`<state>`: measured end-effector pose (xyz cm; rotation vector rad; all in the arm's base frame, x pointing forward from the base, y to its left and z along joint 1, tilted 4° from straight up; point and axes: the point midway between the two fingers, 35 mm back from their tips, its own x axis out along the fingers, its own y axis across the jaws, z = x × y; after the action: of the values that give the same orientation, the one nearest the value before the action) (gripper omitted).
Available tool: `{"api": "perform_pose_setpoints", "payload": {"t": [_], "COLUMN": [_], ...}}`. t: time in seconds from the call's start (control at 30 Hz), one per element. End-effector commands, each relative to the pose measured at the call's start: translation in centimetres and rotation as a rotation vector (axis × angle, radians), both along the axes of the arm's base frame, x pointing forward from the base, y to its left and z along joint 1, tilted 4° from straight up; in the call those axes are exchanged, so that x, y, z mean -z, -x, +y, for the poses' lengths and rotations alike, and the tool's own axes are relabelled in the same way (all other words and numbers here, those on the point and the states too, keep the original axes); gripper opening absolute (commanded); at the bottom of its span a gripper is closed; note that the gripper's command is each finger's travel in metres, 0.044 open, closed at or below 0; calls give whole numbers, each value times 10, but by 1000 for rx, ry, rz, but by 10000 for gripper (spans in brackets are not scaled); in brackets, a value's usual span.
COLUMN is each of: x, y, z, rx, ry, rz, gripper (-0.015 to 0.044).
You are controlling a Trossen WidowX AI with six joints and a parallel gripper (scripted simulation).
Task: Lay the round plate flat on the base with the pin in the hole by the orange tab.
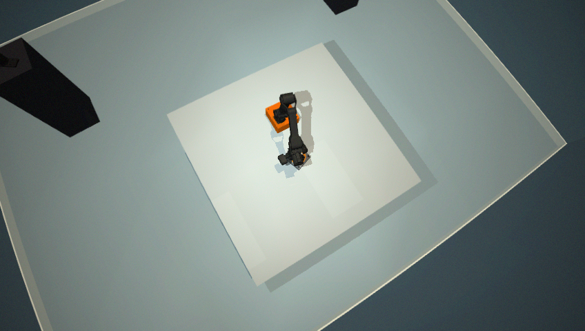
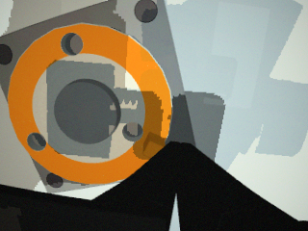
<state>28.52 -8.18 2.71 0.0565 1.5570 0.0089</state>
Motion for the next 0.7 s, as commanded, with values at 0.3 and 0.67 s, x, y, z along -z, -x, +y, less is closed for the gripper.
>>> {"api": "perform_pose_setpoints", "payload": {"t": [0.3, 0.67], "x": [44, 44], "y": [3, 15], "z": [5, 7], "rx": [-6, -6], "ry": [-11, -11], "rz": [16, 17], "gripper": [0, 0]}}
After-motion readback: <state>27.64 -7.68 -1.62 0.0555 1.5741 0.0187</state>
